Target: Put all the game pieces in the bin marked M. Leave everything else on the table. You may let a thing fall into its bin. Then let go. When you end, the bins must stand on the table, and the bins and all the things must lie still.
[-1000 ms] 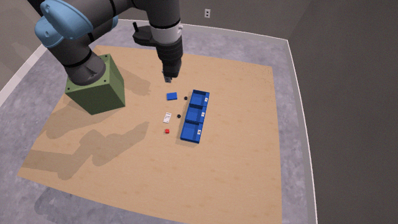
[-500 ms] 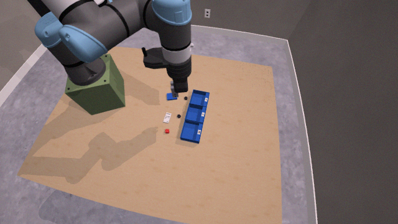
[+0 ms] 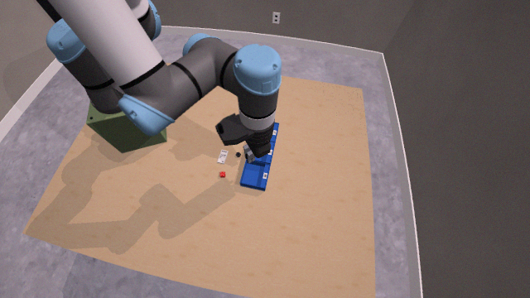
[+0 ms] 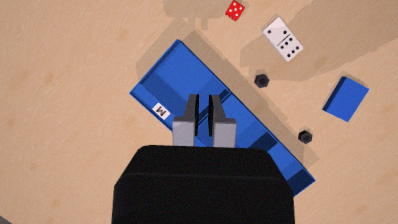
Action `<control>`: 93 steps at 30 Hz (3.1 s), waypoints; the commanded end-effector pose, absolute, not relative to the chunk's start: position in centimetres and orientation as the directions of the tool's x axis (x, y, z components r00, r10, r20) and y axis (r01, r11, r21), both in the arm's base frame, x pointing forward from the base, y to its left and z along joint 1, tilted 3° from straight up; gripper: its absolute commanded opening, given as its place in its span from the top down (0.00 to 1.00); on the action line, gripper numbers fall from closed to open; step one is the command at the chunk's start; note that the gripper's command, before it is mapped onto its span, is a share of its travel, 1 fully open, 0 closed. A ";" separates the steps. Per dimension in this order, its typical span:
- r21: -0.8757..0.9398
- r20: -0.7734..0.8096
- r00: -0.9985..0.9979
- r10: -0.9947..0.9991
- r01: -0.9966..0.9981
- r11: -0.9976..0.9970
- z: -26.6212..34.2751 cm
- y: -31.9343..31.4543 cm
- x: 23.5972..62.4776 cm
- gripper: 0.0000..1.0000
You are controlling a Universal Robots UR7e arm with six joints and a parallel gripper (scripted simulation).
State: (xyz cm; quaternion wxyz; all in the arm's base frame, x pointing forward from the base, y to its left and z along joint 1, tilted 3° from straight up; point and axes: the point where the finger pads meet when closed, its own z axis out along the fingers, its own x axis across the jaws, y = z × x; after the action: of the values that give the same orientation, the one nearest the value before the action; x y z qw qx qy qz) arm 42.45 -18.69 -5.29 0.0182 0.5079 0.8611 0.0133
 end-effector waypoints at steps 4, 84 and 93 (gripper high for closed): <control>0.040 -0.029 -0.659 0.752 0.751 0.659 -7.8 -21.6 44.5 0.69; -0.051 -0.029 -0.272 -0.962 -0.961 0.273 -7.8 -21.6 44.5 0.69; -0.051 -0.029 -0.272 -0.962 -0.961 0.273 -9.7 -21.5 44.6 0.69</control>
State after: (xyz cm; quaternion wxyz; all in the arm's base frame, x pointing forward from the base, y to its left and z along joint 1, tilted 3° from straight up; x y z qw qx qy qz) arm 44.53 -21.51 -8.89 0.0264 -0.6020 0.7980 -0.0109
